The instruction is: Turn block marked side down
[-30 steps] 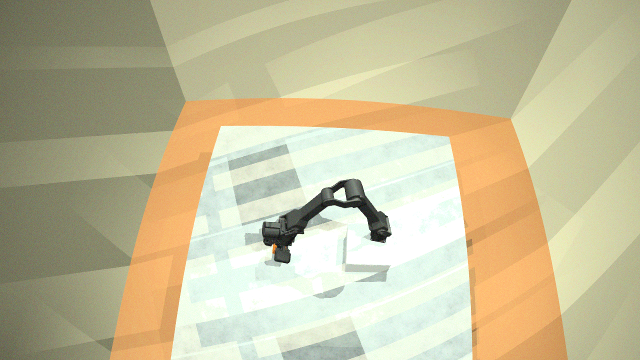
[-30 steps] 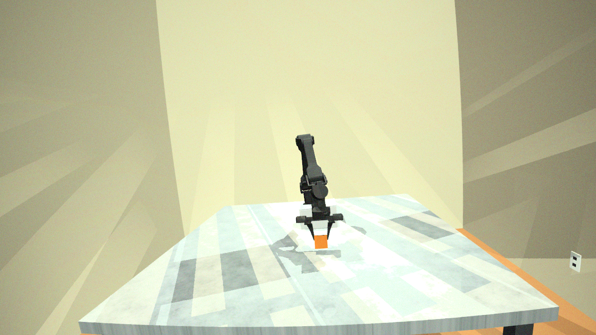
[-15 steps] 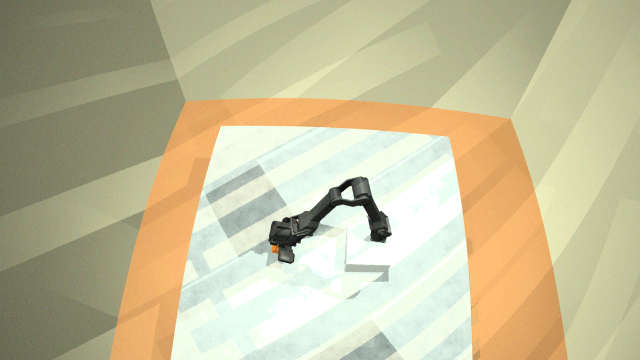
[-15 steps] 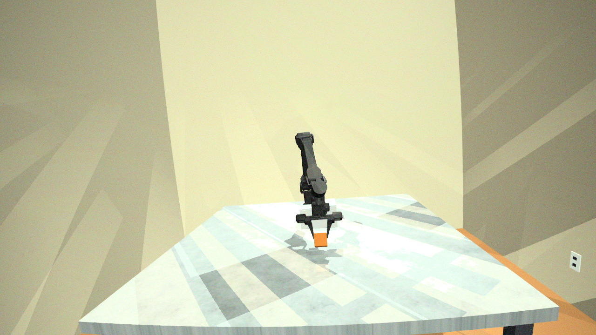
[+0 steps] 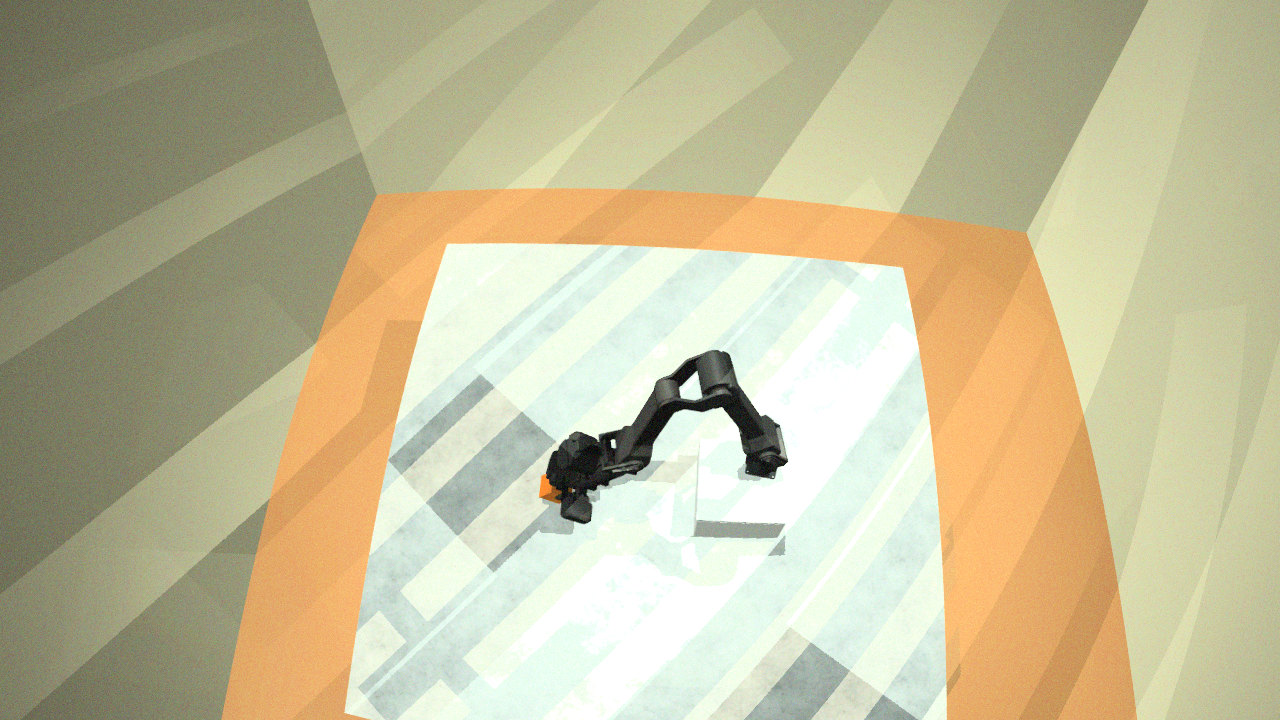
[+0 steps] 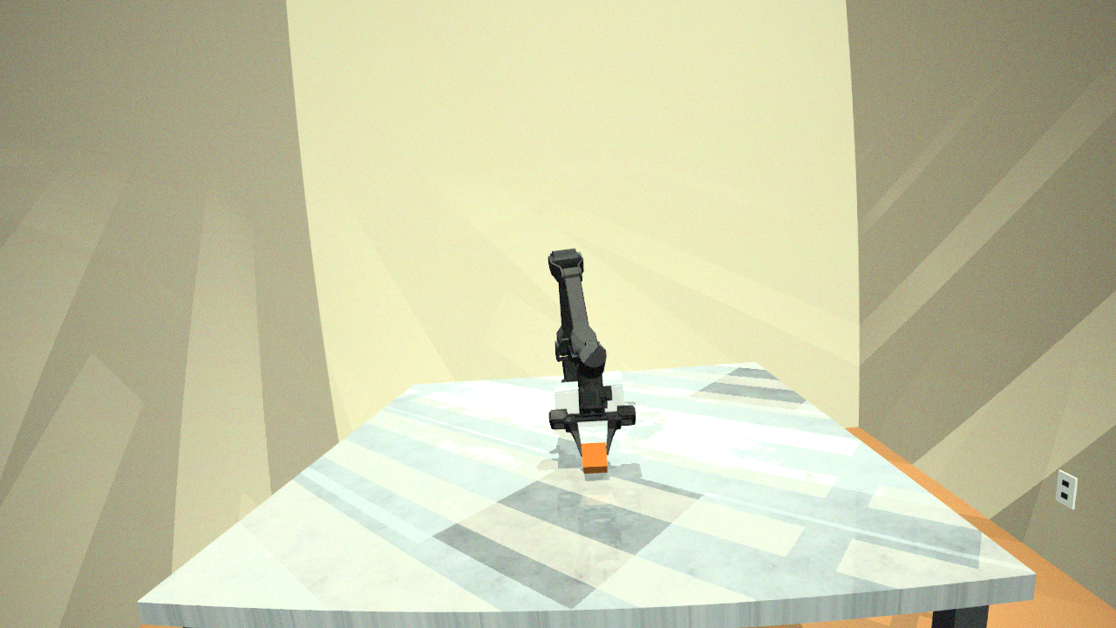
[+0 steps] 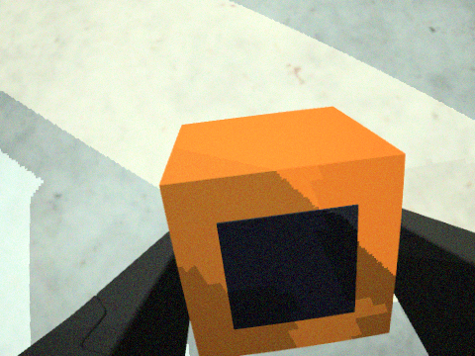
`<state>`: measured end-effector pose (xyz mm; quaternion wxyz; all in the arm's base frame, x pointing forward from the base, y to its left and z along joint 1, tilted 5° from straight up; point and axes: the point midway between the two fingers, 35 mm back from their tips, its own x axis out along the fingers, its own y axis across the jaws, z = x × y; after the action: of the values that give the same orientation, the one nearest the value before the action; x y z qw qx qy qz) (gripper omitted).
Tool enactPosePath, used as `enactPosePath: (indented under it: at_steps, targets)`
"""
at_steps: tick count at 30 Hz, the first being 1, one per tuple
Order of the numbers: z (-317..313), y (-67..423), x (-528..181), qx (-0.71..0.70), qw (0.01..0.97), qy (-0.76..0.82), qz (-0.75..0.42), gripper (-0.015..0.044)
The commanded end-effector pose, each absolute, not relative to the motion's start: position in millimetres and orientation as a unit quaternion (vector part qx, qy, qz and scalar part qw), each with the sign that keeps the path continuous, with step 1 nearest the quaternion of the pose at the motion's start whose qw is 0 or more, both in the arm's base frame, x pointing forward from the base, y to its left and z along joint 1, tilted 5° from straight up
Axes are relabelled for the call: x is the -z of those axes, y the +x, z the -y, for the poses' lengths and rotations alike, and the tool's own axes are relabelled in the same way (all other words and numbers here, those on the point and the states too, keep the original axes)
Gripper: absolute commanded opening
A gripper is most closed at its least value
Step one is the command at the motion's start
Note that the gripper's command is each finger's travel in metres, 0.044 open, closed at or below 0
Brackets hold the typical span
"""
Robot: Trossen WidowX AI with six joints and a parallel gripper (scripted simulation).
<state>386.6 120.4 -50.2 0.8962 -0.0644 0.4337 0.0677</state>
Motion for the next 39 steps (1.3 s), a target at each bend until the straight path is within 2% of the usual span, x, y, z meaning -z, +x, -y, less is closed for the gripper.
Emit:
enactPosePath:
  at_steps: [1,20,39]
  targets:
    - [-118,386,58,-0.067,0.908,-0.071,-0.408,0.0]
    - [-116,375,60,-0.074,0.956,-0.05,-0.279,0.0]
    - [-116,374,57,-0.075,0.962,-0.048,-0.258,0.0]
